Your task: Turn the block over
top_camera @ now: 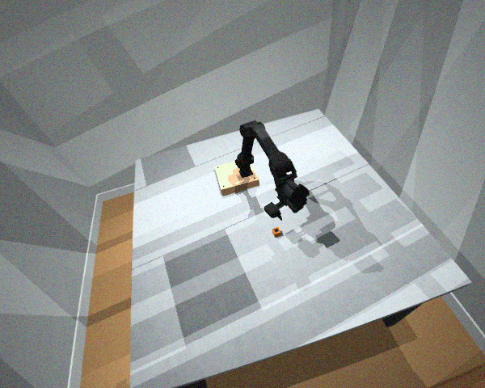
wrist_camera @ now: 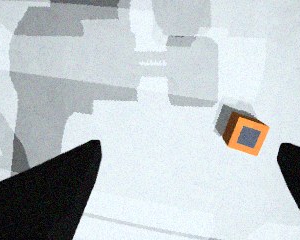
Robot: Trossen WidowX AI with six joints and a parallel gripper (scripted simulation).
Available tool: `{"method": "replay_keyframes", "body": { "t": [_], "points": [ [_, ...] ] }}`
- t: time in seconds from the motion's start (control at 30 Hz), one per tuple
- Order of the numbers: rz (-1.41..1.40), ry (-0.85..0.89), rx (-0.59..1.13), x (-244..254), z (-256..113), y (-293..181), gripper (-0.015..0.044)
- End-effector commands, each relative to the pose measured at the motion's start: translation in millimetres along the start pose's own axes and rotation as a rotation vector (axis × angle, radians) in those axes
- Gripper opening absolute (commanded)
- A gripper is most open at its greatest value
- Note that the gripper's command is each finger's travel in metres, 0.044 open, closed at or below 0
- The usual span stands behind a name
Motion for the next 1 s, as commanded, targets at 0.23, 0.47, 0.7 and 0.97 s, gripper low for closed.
{"method": "replay_keyframes", "body": {
  "t": [0.23, 0.47, 0.7, 0.97],
  "points": [
    [0.283, -0.102, 0.152, -51.2, 34.8, 0.7, 0.044],
    [0.283, -0.103, 0.152, -57.7, 60.9, -5.7, 0.044],
    [0.283, -0.102, 0.152, -58.9, 75.9, -8.3, 0.044],
    [0.283, -0.102, 0.152, -59.9, 87.8, -9.9, 0.044]
  ]
}}
Point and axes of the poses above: the point midway between the two fingers, 35 mm back from their tips, its own z axis out along the fingers, its own x axis across the jaws, y = z × x, the point moved 8 cm from there along -z, back along the fingers, and after that the axes turned 6 degrees about z, right-handed, at the moved point
